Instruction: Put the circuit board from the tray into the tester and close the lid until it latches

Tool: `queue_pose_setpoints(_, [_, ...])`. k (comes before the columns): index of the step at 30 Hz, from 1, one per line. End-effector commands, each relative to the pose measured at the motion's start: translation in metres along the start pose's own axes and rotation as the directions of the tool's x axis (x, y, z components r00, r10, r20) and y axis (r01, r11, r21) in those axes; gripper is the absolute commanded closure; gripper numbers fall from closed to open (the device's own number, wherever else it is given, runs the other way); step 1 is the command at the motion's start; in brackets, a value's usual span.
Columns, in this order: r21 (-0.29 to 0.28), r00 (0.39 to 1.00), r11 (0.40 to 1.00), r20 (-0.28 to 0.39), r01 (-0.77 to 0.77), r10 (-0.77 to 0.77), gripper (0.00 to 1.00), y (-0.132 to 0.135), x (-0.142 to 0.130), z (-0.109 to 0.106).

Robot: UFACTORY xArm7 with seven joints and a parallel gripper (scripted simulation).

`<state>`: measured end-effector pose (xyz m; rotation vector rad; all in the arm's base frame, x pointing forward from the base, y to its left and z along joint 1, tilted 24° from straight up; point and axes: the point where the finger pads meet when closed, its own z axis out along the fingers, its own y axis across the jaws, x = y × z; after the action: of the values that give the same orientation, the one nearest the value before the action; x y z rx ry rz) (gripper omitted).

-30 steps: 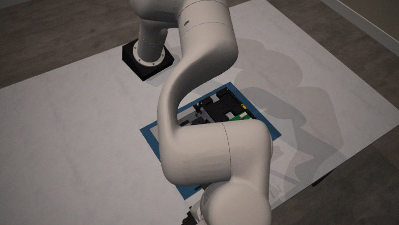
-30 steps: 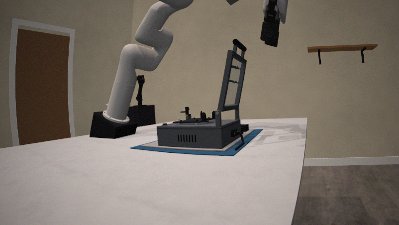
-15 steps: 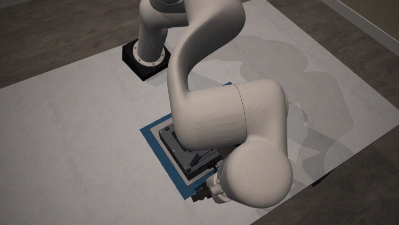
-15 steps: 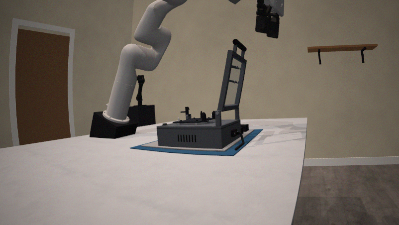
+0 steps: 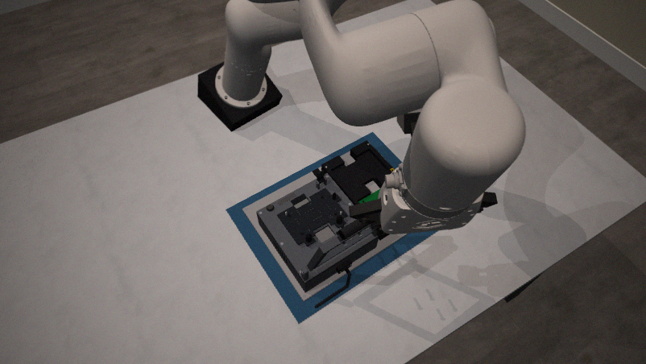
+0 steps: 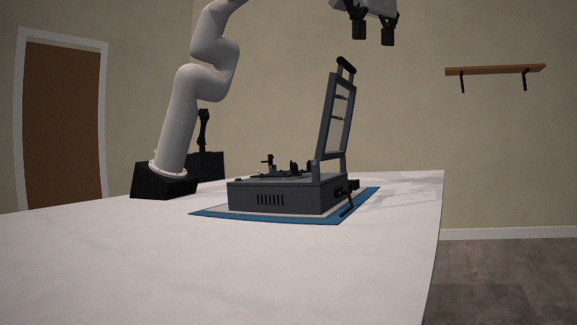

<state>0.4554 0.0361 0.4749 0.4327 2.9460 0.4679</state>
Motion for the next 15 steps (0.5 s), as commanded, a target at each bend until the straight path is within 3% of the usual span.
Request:
queue_pose_setpoints(1, [-0.01, 0.994, 0.995, 0.045, -0.104, 0.104, 0.0, 0.013, 0.023, -0.004])
queue_pose_setpoints(11, [-0.01, 0.994, 0.995, 0.045, -0.104, 0.104, 0.0, 0.013, 0.023, -0.004])
queue_pose_setpoints(13, [-0.024, 0.971, 0.973, 0.066, -0.23, 0.231, 0.0, 0.029, 0.055, -0.002])
queue_pose_setpoints(15, [-0.024, 0.971, 0.973, 0.066, -0.23, 0.231, 0.0, 0.029, 0.055, -0.002])
